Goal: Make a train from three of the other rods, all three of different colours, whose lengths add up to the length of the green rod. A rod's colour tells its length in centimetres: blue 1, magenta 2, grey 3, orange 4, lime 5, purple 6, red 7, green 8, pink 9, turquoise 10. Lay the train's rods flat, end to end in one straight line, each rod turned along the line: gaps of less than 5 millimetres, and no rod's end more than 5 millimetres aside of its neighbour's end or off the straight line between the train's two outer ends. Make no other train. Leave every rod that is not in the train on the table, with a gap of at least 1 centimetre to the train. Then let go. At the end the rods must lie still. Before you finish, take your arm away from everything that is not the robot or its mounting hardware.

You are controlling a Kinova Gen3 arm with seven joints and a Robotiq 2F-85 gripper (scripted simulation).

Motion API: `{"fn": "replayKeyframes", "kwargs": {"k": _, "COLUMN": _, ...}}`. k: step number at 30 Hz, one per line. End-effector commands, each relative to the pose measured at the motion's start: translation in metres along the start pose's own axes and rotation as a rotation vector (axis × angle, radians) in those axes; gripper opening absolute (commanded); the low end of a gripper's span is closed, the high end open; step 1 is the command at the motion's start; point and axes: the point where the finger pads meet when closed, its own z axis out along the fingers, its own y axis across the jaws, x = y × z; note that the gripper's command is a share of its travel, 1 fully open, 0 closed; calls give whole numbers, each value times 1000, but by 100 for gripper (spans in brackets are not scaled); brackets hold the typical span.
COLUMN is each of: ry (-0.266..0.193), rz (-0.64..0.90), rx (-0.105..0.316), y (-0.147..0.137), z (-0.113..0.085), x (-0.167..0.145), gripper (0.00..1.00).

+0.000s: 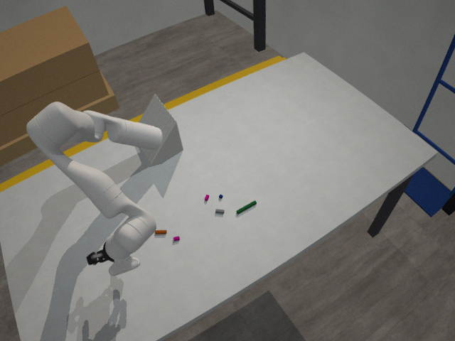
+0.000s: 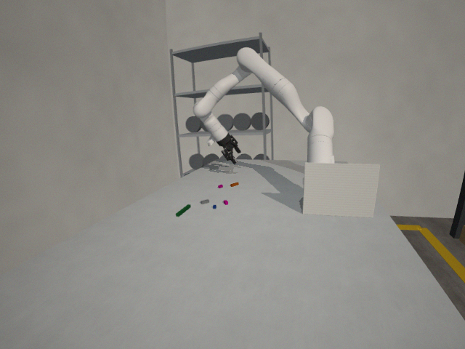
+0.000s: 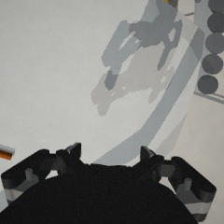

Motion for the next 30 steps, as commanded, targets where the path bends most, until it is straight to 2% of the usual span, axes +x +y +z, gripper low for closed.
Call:
{"fn": "replayKeyframes", "kwargs": {"k": 1, "ry": 71, "rz": -75, "rx": 12, "y": -36, "z": -22, "x": 5, "gripper": 100}}
{"fn": "replayKeyframes", "kwargs": {"k": 9, "ry": 254, "rz": -291, "rx": 98, "y": -149, "z": -68, "x": 3, "gripper": 100}}
{"fn": "replayKeyframes", "kwargs": {"k": 11, "ry": 254, "rz": -291, "rx": 98, "y": -149, "z": -68, "x": 3, "gripper": 100}}
{"fn": "replayKeyframes", "kwargs": {"k": 13, "ry": 313, "rz": -369, "rx": 127, "y": -188, "z": -84, "x": -5, "gripper": 100}}
{"fn": "replayKeyframes", "kwargs": {"k": 18, "ry": 406, "rz": -504, "rx": 176, "y": -255, "z": -109, "x": -30, "gripper": 100}}
{"fn": "replayKeyframes", "kwargs": {"k": 24, "ry": 505, "rz": -672, "rx": 234, "y": -331, "z": -133, "x": -74, "gripper": 100}}
{"fn": "replayKeyframes", "kwargs": {"k": 30, "ry": 508, "rz": -676, "rx": 235, "y": -333, "z": -134, "x": -75, "gripper": 100}}
